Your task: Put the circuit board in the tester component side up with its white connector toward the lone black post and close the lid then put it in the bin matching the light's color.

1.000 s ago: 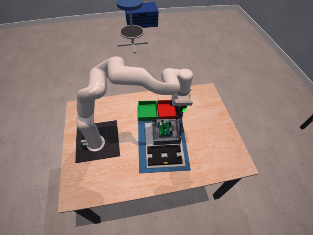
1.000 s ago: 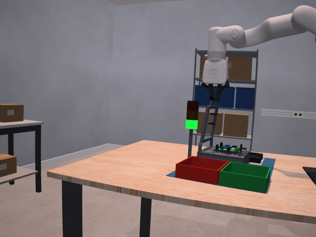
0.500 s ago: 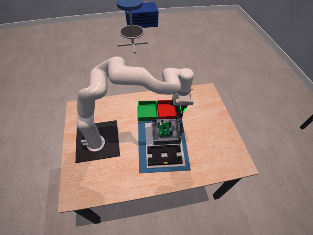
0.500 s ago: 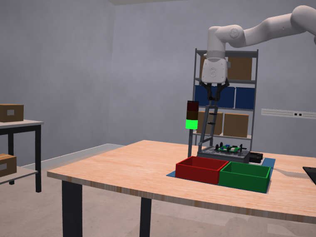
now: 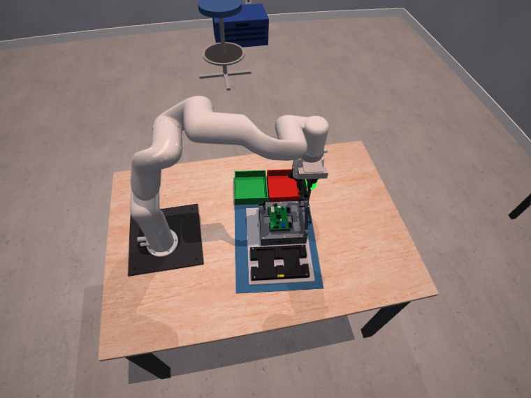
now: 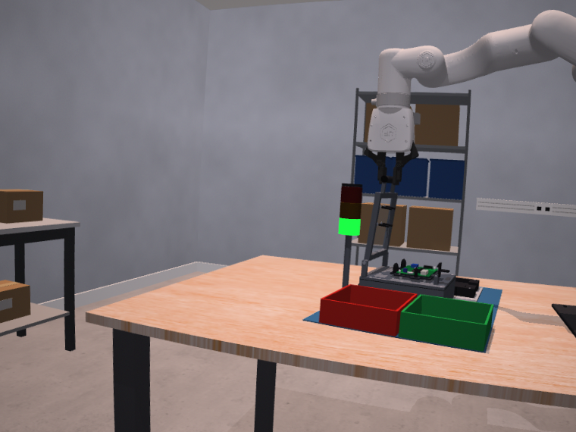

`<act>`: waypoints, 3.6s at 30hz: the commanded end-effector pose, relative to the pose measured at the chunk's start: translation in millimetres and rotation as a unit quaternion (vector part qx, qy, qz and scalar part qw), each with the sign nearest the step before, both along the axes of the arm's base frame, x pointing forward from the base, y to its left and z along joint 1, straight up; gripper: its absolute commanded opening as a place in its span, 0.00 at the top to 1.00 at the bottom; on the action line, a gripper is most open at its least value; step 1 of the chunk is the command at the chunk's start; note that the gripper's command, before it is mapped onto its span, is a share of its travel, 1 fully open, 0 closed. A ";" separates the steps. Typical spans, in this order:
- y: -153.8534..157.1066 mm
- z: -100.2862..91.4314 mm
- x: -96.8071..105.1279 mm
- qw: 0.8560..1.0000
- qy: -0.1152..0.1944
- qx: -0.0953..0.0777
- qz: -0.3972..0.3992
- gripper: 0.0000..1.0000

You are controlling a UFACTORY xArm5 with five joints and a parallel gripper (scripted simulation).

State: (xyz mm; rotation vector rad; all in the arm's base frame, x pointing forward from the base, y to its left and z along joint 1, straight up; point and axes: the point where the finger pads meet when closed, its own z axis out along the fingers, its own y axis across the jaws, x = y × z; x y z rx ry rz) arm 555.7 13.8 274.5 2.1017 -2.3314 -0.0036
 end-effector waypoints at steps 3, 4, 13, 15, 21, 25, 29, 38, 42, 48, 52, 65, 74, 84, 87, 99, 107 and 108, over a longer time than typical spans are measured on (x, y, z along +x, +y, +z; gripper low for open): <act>0.0 2.1 0.7 1.000 -0.002 0.000 0.000 0.72; 0.0 2.1 0.7 1.000 -0.002 0.000 0.000 0.72; 0.0 2.0 0.7 1.000 -0.002 0.000 0.000 0.72; 0.0 1.9 0.7 1.000 -0.002 0.000 0.000 0.72; 0.0 1.4 0.6 1.000 -0.002 0.000 0.000 0.72; 0.0 0.5 0.4 1.000 -0.002 0.000 0.000 0.72; 0.0 -0.2 0.3 1.000 -0.002 0.000 0.000 0.72; 0.0 -0.5 0.2 1.000 -0.002 0.000 0.000 0.72; 0.0 -0.5 0.2 1.000 -0.002 0.000 0.000 0.72; 0.0 -0.5 0.2 1.000 -0.002 0.000 0.000 1.00; 0.0 -0.5 0.2 1.000 -0.002 0.000 0.000 1.00; 0.0 -0.5 0.2 1.000 -0.002 0.000 0.000 1.00; 0.0 -0.5 0.2 1.000 -0.002 0.000 0.000 1.00; 0.0 -0.5 0.4 1.000 -0.002 0.000 0.000 1.00; 0.0 -0.4 0.8 1.000 -0.002 0.000 0.000 1.00; -2.5 1.5 32.1 1.000 -0.002 0.000 0.000 1.00; -3.8 0.4 47.7 1.000 -0.002 0.000 0.000 1.00; -3.9 0.3 49.0 1.000 -0.002 0.000 0.000 1.00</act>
